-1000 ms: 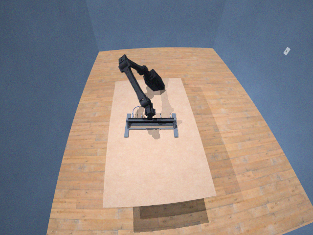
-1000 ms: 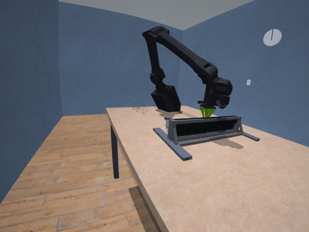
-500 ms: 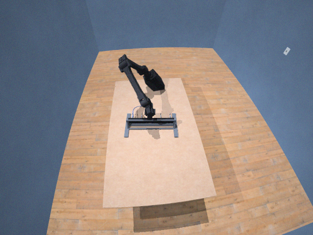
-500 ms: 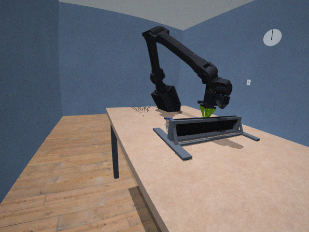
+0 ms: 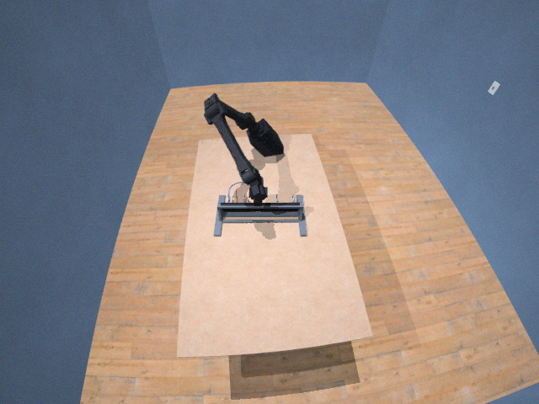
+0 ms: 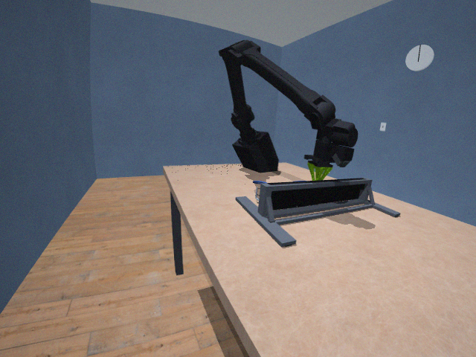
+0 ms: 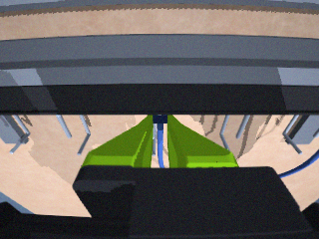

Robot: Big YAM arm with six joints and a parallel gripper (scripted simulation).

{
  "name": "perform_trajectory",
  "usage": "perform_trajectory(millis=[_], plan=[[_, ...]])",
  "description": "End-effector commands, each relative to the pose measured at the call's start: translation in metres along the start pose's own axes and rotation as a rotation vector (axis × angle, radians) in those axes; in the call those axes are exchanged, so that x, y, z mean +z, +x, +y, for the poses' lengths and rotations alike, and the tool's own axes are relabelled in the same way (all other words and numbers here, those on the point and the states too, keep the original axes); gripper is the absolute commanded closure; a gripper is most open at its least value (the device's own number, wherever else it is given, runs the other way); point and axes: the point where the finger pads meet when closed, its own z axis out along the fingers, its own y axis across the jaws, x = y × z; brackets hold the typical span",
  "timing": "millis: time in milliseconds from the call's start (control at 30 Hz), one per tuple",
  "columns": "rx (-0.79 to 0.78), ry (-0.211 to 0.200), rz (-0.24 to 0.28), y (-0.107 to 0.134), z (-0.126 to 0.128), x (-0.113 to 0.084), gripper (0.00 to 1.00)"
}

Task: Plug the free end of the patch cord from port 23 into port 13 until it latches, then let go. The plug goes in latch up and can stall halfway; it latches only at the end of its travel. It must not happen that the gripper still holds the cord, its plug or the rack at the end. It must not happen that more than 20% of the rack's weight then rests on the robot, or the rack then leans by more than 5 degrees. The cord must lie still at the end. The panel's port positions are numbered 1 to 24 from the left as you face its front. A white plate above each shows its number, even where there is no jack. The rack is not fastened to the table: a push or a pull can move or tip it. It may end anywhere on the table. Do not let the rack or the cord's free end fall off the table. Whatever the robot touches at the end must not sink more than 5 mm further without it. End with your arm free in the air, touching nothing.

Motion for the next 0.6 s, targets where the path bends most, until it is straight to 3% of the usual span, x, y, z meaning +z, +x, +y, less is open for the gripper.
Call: perform_trajectory(millis=[0,567], plan=[[0.032,-0.006,-0.021,-0.0044,-0.0148,-0.0136,1.00],[0.023,-0.004,-0.017,-0.0023,-0.0124,-0.0168,1.00]])
